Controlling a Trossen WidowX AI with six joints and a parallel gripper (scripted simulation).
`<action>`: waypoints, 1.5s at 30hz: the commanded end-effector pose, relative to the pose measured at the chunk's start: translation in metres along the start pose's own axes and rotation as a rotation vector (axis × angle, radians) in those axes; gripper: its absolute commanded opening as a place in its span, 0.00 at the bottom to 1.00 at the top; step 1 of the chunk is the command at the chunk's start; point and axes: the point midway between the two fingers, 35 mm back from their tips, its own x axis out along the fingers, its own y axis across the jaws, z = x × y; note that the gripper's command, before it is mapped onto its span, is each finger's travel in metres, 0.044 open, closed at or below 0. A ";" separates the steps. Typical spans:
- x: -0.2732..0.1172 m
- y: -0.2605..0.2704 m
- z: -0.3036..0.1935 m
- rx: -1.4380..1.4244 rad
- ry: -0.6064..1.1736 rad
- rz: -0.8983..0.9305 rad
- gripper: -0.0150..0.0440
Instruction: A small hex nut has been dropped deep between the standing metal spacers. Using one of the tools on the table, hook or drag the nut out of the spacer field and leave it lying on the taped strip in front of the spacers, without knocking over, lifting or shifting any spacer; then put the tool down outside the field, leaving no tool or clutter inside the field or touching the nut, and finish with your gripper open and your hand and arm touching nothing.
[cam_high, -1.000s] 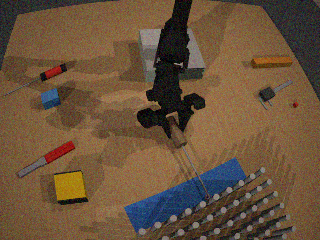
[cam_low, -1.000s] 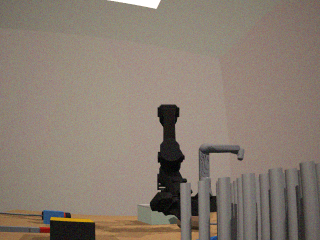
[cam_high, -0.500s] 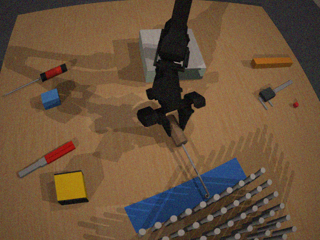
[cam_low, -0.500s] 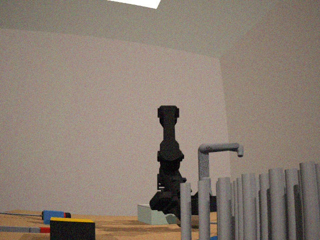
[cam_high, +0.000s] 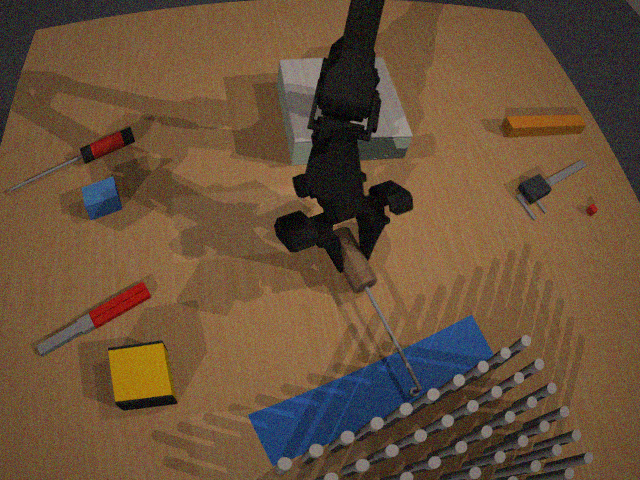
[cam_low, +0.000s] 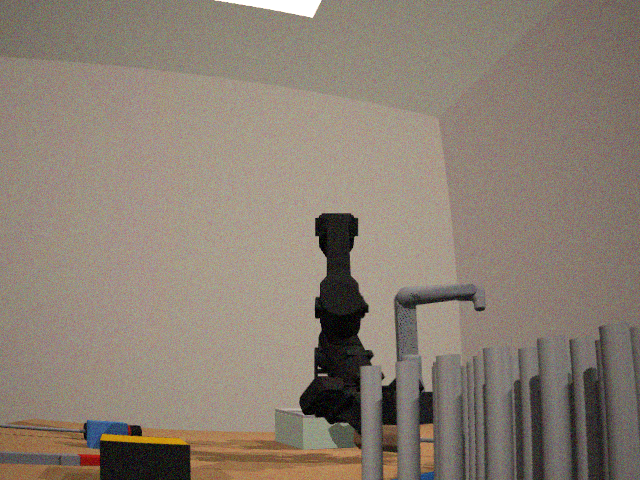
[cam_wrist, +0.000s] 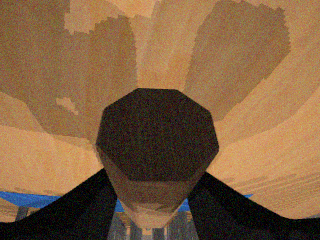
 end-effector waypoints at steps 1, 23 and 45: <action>-0.003 0.001 -0.006 -0.006 0.012 0.003 0.25; -0.031 0.001 0.018 -0.006 0.007 0.003 0.25; -0.090 0.010 -0.031 -0.008 0.010 0.004 0.25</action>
